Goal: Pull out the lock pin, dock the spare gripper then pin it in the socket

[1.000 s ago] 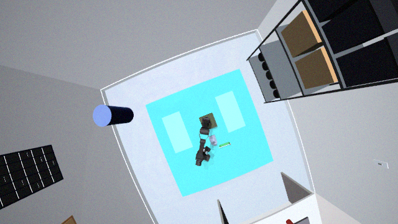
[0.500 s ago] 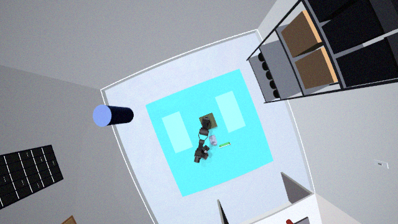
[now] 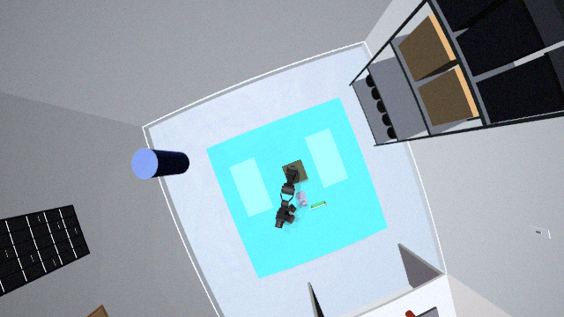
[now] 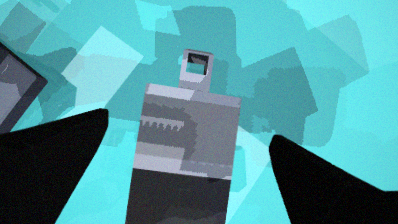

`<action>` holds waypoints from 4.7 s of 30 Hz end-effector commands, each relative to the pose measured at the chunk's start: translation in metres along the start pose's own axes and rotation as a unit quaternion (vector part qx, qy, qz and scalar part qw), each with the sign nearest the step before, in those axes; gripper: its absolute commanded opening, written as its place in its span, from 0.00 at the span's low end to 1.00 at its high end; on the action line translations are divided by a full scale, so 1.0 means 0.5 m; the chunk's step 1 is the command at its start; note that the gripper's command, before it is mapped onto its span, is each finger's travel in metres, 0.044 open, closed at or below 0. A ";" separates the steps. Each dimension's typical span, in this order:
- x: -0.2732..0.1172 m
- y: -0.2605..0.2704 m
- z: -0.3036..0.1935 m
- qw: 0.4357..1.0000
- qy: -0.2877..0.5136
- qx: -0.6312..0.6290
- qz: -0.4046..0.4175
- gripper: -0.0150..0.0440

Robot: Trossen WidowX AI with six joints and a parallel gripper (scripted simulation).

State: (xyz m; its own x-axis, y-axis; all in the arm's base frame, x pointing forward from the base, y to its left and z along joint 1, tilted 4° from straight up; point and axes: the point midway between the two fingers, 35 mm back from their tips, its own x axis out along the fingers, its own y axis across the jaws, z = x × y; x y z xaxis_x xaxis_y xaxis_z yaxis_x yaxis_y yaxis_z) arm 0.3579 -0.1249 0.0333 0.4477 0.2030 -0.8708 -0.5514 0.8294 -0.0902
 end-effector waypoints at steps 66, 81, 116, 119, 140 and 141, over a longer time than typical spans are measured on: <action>-0.127 0.001 0.073 1.000 -0.002 -0.001 0.002 0.25; -0.118 0.011 0.063 1.000 -0.001 0.013 0.014 0.25; -0.141 0.207 0.010 0.898 0.025 0.381 0.218 0.25; -0.146 0.223 0.008 0.879 0.032 0.414 0.234 0.25; -0.196 0.332 0.008 0.682 0.095 0.640 0.342 0.25; -0.199 0.337 0.009 0.669 0.099 0.650 0.346 0.25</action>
State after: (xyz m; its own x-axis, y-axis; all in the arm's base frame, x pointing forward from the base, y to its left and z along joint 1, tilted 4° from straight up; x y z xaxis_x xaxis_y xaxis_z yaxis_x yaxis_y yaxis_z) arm 0.2278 -0.0089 0.1011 0.2177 0.7821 -0.5839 0.4963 0.4264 0.7562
